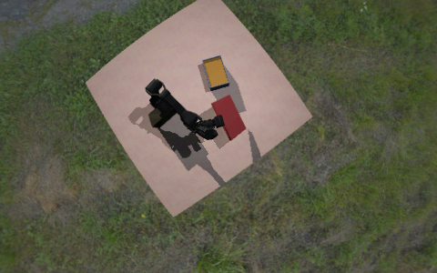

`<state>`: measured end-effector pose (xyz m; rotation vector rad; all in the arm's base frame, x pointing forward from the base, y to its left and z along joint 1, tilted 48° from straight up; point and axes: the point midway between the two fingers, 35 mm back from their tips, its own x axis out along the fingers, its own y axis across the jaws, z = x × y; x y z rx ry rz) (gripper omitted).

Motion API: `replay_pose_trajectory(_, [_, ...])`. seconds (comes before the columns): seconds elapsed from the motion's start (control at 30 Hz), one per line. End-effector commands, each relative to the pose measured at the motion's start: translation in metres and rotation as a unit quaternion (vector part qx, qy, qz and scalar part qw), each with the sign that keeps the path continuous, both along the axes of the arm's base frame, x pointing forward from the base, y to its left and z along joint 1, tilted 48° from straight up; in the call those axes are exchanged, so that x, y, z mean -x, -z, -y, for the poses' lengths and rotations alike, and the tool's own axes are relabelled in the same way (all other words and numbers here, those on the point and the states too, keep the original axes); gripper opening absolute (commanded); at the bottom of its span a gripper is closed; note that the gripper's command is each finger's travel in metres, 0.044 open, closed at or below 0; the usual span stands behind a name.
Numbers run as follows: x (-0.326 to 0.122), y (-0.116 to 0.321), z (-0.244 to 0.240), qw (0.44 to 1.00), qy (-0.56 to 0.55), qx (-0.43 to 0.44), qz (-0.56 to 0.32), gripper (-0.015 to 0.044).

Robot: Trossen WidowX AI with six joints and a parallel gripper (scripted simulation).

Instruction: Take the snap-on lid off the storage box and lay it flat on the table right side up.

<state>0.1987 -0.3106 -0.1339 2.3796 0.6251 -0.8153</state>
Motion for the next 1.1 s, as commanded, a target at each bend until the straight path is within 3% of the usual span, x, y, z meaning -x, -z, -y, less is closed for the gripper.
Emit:
replay_pose_trajectory(0.0, [0.0,0.002,-0.002,1.0,0.002,-0.001,0.001,0.0])
replay_pose_trajectory(1.07, [-0.001,0.02,-0.021,1.0,0.002,-0.001,0.001,0.0])
